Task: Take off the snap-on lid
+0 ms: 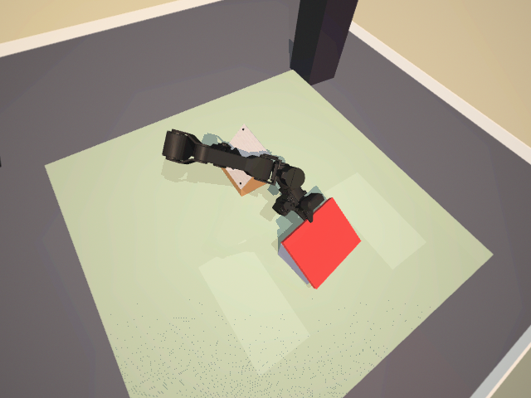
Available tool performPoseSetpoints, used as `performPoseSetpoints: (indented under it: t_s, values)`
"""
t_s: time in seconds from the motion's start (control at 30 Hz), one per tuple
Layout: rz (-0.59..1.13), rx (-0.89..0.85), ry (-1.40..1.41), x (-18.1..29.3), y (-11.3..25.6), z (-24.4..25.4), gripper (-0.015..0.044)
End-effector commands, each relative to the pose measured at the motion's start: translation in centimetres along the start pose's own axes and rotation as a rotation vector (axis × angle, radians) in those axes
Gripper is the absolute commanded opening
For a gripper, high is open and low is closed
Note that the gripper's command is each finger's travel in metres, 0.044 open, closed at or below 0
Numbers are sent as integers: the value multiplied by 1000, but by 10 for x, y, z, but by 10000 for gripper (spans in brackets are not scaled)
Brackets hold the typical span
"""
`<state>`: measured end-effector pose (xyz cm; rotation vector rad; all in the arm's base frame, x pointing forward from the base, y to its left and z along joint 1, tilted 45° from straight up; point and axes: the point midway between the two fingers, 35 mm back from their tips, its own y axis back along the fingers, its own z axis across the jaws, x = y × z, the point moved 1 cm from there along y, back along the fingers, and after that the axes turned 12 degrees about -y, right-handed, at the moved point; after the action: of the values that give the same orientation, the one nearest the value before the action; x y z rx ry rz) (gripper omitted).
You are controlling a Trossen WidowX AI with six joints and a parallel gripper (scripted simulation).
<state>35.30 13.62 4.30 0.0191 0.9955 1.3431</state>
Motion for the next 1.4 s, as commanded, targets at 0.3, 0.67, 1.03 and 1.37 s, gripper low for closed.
performPoseSetpoints:
  t_s: [0.3, 0.67, 1.03, 1.37]
  values:
    - [0, -7, -4, 5, 2, 25, 0]
    - [0, -7, -5, 9, 2, 43, 0]
    - [0, -7, -5, 11, 11, 54, 0]
    - [1, -7, -5, 13, 20, 63, 0]
